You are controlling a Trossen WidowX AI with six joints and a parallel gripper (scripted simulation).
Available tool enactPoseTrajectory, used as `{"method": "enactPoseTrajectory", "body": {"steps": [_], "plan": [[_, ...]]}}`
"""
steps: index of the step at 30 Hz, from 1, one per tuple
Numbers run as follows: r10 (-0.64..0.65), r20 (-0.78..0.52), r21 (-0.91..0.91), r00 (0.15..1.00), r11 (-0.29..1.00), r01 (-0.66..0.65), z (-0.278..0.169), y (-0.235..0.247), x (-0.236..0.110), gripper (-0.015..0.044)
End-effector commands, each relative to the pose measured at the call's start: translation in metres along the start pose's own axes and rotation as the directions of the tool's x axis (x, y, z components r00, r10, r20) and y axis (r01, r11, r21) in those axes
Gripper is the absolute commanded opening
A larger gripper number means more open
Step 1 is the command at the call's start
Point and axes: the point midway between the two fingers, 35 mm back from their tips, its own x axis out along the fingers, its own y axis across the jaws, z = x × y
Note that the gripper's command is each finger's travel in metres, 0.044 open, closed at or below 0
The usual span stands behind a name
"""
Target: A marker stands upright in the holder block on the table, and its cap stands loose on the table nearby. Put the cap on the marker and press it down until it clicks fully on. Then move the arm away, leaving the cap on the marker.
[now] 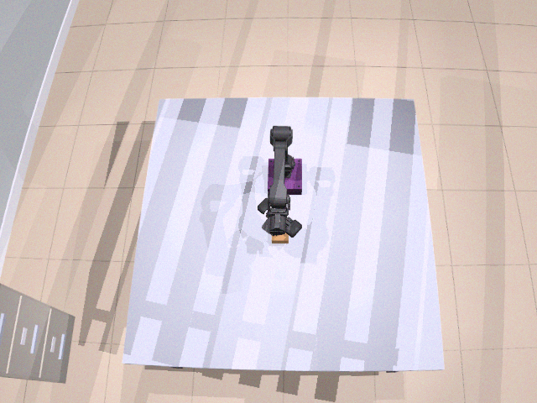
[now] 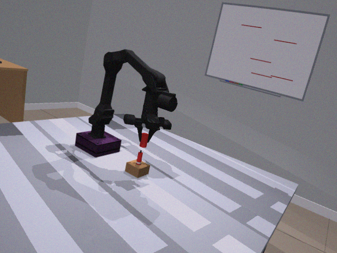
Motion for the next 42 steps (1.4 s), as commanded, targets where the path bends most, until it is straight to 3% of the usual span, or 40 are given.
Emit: {"method": "enactPoseTrajectory", "body": {"steps": [1, 42], "plan": [[-0.003, -0.009, -0.003, 1.0, 1.0, 0.003, -0.003, -0.003, 0.005, 0.0], [-0.003, -0.01, -0.003, 1.0, 1.0, 0.003, -0.004, -0.004, 0.065, 0.0]]}}
